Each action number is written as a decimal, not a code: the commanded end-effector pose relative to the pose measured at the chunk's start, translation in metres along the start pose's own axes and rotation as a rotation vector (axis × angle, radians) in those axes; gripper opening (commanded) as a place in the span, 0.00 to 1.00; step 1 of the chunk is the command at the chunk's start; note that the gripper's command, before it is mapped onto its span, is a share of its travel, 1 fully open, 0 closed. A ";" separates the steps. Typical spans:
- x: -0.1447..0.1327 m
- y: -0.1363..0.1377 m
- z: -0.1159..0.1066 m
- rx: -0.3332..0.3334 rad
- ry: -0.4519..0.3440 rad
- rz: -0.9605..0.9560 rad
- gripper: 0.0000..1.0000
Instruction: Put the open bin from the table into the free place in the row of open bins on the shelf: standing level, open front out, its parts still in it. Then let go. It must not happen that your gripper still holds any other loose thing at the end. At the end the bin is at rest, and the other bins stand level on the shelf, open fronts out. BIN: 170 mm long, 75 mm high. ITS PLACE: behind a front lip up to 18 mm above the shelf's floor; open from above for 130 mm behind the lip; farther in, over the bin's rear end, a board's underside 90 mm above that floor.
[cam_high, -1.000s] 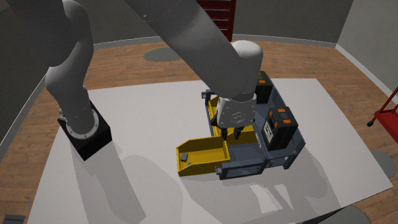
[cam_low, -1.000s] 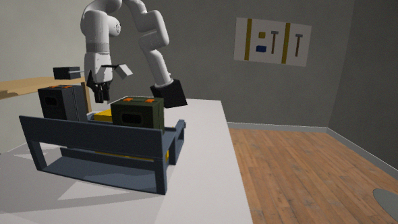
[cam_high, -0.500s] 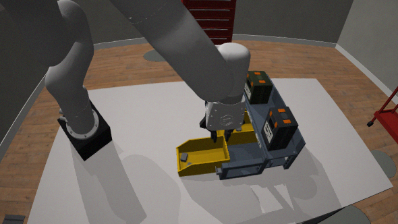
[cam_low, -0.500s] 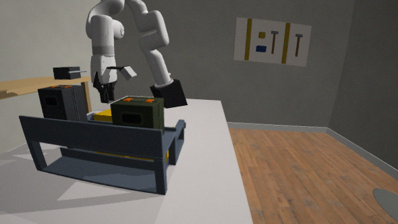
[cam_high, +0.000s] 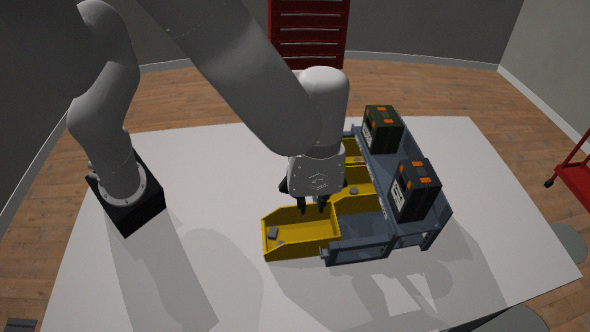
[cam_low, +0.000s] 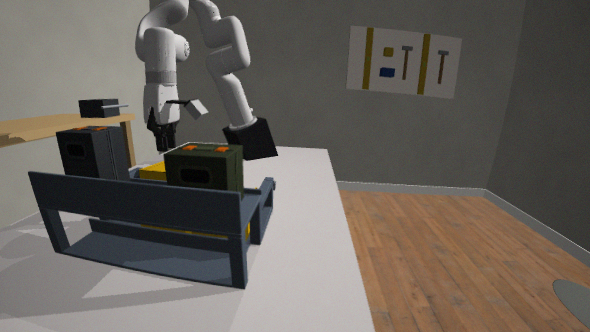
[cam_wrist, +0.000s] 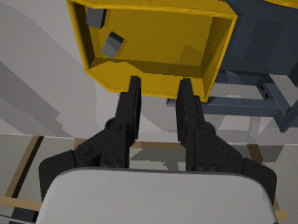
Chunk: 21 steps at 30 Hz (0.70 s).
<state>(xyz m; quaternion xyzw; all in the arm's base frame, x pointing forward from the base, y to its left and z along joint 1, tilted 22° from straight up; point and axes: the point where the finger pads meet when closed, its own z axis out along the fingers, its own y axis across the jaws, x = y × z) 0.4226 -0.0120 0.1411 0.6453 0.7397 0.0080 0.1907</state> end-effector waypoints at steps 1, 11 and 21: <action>0.000 -0.035 0.006 -0.001 -0.001 0.000 0.33; 0.000 -0.035 0.006 -0.001 -0.001 0.000 0.33; 0.000 -0.088 0.016 -0.001 -0.001 0.000 0.33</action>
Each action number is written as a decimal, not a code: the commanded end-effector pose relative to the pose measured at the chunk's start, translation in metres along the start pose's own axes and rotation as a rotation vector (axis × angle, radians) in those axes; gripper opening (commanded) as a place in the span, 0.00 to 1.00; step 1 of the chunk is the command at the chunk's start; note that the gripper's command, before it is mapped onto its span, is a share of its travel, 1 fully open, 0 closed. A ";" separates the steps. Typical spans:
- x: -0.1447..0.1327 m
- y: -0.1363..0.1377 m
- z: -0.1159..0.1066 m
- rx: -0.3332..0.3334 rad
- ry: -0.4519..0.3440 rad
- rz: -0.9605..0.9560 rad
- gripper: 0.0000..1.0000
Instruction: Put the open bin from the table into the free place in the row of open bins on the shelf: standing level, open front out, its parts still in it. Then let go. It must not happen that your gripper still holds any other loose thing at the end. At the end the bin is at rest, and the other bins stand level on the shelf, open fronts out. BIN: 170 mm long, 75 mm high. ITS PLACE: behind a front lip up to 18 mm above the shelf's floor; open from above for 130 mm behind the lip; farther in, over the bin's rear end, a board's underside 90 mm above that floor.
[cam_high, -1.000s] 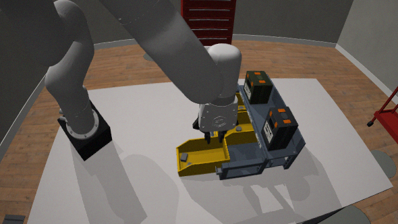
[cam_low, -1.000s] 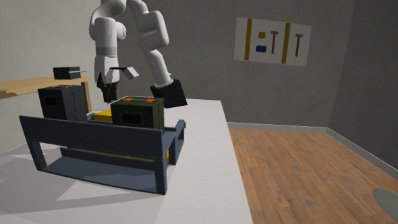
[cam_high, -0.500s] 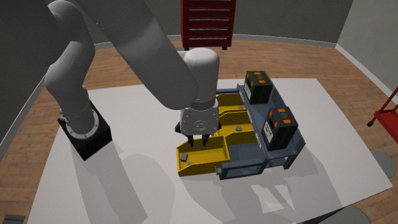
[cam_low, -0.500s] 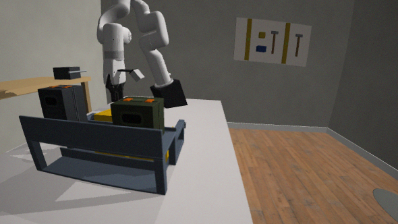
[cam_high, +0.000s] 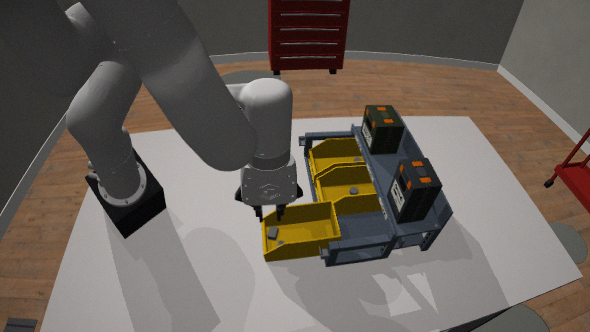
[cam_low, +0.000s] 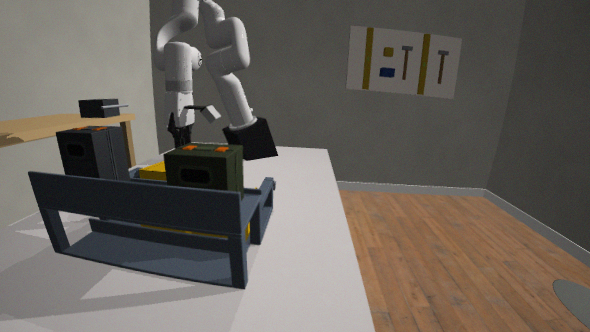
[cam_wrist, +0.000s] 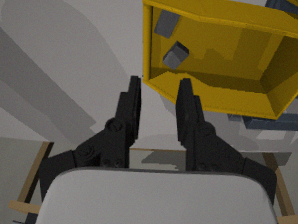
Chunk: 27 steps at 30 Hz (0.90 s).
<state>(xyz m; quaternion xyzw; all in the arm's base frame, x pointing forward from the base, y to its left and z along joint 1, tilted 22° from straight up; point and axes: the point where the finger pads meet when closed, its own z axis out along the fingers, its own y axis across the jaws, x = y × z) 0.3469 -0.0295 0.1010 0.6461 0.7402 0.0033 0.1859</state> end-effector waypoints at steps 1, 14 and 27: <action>-0.002 -0.003 -0.003 -0.014 -0.002 0.001 0.33; -0.002 -0.034 0.004 -0.014 -0.002 0.001 0.33; -0.002 -0.031 0.003 -0.014 -0.002 0.001 0.33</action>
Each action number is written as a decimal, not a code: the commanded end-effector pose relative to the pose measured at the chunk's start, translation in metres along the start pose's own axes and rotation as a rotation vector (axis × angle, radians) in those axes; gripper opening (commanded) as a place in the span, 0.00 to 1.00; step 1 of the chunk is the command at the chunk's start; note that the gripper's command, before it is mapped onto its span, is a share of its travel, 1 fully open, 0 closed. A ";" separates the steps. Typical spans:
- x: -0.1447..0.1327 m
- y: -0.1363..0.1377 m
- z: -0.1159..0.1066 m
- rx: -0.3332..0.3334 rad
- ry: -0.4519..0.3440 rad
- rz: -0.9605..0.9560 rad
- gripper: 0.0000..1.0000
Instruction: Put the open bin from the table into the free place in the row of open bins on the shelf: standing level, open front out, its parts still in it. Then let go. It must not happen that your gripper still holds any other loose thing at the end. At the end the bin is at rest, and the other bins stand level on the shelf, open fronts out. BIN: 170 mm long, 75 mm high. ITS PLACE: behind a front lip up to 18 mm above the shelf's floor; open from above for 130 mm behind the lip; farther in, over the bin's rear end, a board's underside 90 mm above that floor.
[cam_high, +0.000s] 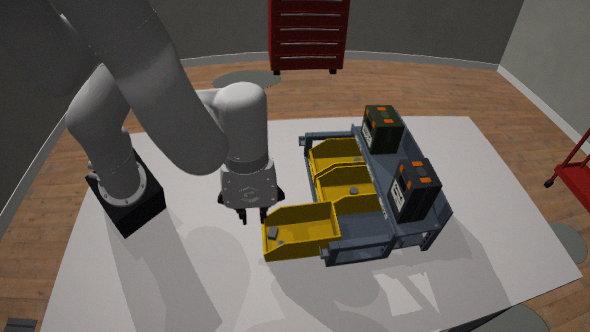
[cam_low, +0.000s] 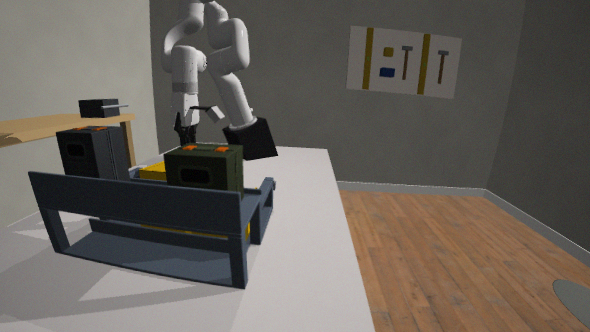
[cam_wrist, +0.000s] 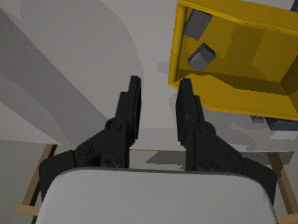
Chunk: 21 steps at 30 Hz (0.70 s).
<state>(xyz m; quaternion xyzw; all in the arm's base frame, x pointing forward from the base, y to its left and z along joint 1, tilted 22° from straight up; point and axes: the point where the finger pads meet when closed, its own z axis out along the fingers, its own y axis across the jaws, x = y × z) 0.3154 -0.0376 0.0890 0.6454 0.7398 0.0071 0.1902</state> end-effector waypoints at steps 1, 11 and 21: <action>0.000 0.005 -0.001 -0.003 0.000 0.000 0.33; 0.000 0.010 -0.002 -0.002 0.000 0.000 0.33; 0.000 0.015 -0.003 -0.002 0.000 0.000 0.33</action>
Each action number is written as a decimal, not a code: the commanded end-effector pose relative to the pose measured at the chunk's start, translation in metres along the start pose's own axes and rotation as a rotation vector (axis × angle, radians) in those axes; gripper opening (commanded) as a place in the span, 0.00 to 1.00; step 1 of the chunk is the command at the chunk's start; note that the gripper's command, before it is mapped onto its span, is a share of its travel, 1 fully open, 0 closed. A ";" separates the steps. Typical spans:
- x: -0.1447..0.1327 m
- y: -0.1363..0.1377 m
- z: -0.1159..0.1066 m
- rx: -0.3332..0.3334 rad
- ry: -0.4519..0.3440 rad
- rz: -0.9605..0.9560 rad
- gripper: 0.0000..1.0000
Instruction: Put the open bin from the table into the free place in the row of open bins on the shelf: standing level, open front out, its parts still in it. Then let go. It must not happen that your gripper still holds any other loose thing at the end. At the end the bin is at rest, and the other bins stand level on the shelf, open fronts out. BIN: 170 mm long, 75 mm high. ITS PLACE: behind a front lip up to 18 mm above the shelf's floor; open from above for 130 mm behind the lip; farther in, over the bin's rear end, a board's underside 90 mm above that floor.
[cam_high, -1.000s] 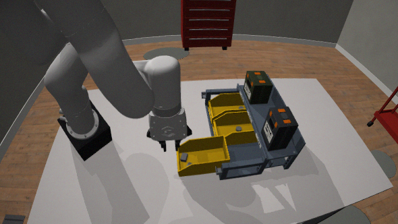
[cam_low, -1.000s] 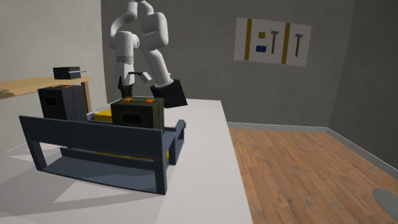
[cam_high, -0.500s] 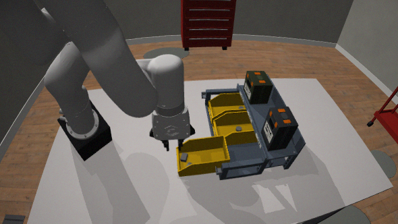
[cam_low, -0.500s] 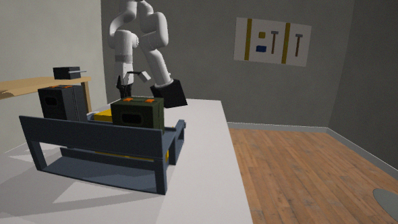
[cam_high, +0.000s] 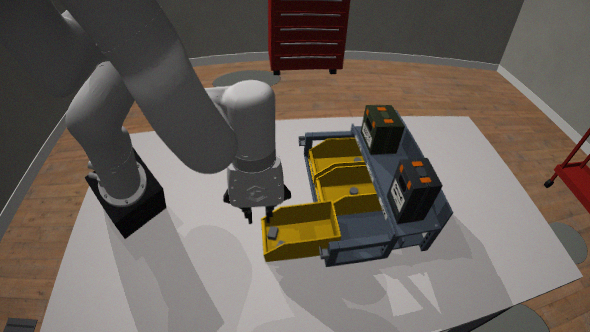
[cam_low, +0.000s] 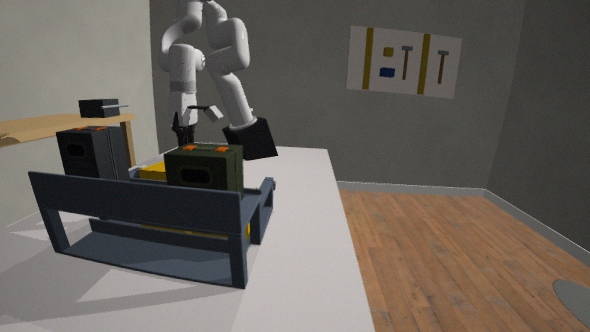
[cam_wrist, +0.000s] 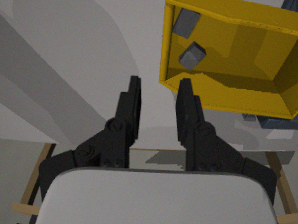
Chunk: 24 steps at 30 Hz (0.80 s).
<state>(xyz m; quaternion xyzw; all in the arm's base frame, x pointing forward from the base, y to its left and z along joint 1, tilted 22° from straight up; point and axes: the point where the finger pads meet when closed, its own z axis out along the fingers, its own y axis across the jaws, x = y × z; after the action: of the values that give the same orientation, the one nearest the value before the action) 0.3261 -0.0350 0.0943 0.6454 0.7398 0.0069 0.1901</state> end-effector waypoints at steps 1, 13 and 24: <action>0.000 0.004 -0.001 -0.003 0.000 0.000 0.33; 0.000 0.004 -0.001 -0.003 0.000 0.000 0.33; 0.000 0.006 -0.002 -0.003 0.000 0.000 0.33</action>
<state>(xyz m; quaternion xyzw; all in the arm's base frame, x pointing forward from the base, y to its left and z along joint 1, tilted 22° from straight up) 0.3304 -0.0340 0.0964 0.6454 0.7398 0.0069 0.1901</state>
